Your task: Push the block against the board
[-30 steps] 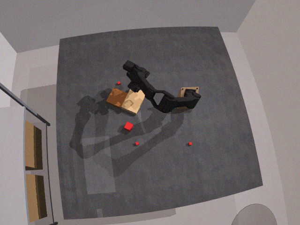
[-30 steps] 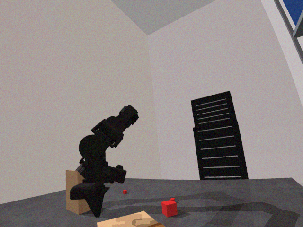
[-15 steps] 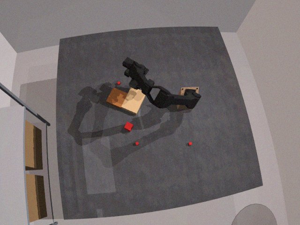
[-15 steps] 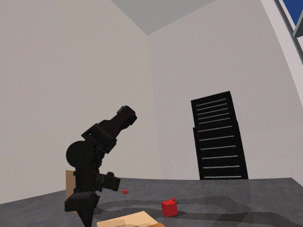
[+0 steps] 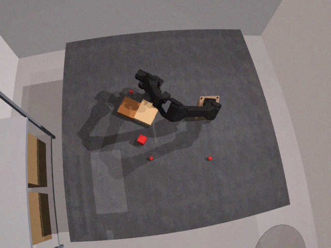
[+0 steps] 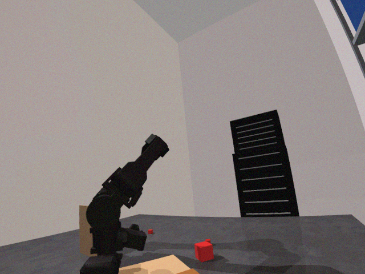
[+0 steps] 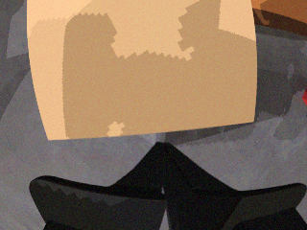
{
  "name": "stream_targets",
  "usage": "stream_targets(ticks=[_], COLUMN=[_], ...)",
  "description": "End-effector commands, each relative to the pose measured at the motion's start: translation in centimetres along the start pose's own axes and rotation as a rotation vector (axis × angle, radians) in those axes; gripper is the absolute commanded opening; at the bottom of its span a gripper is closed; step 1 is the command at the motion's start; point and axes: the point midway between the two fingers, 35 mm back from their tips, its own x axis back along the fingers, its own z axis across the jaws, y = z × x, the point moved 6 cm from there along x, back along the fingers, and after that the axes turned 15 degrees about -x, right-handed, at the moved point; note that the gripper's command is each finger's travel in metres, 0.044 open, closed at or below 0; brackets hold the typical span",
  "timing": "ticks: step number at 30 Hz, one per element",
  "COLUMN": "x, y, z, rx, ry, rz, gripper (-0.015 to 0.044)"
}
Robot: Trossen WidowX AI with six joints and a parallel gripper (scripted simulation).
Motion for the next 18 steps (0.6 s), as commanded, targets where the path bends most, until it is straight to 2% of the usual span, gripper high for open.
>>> stream_targets(ticks=[1, 11, 18], x=[0.0, 0.0, 0.0], y=[0.8, 2.3, 1.6], z=[0.2, 0.6, 0.3], rx=[0.002, 0.002, 0.002], ry=[-0.002, -0.001, -0.002], rz=[-0.006, -0.006, -0.005], gripper=[0.0, 0.0, 0.0])
